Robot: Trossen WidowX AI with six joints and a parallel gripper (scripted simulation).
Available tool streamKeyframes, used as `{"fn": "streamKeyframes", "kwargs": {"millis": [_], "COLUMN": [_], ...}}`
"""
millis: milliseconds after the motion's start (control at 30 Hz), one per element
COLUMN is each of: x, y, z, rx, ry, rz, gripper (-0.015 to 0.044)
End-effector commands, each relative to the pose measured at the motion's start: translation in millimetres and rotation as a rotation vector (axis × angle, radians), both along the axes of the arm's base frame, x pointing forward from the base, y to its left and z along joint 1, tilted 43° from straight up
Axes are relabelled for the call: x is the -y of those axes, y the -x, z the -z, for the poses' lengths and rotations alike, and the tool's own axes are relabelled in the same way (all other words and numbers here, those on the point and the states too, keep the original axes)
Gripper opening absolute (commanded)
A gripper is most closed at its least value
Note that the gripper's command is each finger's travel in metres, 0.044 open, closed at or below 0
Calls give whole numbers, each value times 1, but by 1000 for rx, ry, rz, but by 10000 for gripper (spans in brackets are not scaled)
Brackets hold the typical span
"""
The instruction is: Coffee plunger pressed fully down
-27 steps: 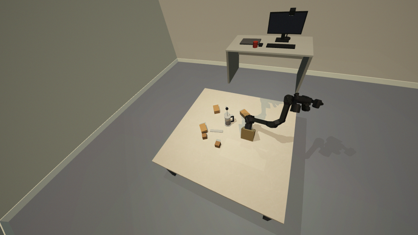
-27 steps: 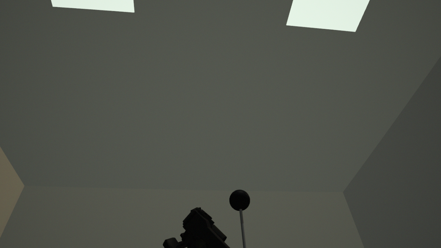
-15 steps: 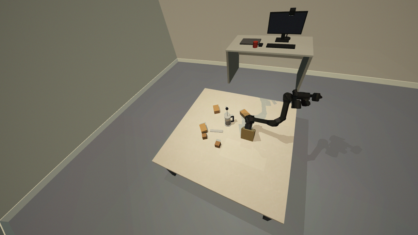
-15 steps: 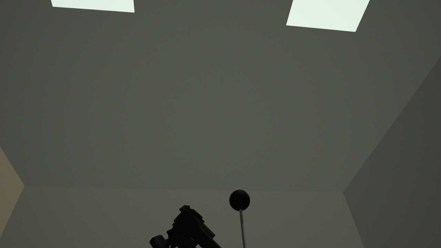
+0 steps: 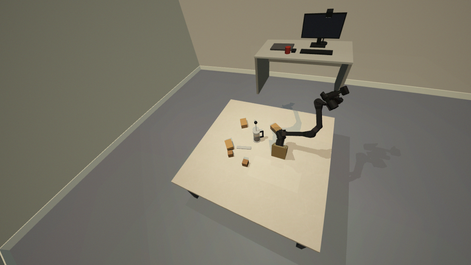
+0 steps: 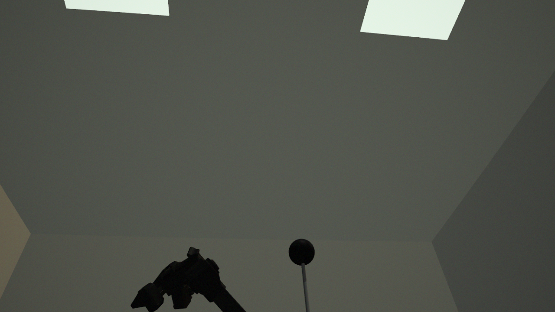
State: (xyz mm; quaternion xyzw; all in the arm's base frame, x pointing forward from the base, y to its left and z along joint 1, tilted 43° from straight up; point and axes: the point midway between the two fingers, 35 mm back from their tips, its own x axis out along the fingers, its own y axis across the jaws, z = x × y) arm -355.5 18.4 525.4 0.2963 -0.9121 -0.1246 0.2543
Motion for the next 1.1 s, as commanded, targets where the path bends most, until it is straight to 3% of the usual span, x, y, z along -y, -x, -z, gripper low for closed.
{"fn": "streamKeyframes", "kwargs": {"millis": [0, 67, 533, 700, 867, 1067], "x": [34, 55, 87, 112, 119, 136], "y": [-40, -65, -125, -182, -210, -288], "z": [-27, -41, -66, -77, -81, -80], "rx": [-140, -220, -428, -587, -668, -869], "ry": [-40, -62, -98, -125, -117, -139], "rz": [-69, -121, -181, -266, -299, -412], "gripper": [440, 440, 440, 440, 440, 440]}}
